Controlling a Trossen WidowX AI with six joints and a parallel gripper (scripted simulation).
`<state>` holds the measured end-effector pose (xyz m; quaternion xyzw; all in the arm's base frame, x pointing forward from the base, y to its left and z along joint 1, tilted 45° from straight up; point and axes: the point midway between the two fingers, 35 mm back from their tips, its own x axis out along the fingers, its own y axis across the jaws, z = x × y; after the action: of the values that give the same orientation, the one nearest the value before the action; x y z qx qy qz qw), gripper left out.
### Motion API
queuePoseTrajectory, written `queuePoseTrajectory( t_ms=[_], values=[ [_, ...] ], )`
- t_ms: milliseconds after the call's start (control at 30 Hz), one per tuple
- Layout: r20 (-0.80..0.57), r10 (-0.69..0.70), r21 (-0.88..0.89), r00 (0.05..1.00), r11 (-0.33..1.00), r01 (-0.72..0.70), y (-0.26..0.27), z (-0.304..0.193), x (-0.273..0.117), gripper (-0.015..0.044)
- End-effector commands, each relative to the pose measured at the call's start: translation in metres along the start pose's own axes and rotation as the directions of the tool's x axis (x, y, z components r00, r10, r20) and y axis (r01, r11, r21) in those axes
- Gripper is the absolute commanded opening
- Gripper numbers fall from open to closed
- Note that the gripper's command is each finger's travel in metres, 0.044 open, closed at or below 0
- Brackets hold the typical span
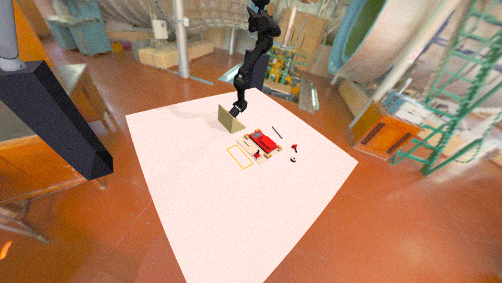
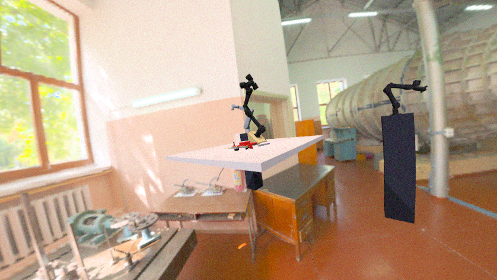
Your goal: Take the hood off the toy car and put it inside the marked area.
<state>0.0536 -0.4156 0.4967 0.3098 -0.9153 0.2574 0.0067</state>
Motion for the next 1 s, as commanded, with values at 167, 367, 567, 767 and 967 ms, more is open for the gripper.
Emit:
queuePoseTrajectory(
  t_ms=[167,367,567,767,967],
  values=[
    [-0.052,-0.046,-0.013,0.998,0.999,0.045,-0.002,-0.01,0.012,0.0378],
    [-0.137,0.014,0.094,0.991,0.996,-0.001,0.028,-0.054,0.038,0.044],
    [-0.218,0.068,0.178,0.974,0.984,-0.028,0.055,-0.089,0.058,0.044],
    [-0.289,0.054,0.28,0.956,0.959,0.031,0.066,-0.119,0.055,0.044],
    [-0.379,0.115,0.391,0.918,0.919,0.046,0.1,-0.166,0.057,0.044]
  ],
)
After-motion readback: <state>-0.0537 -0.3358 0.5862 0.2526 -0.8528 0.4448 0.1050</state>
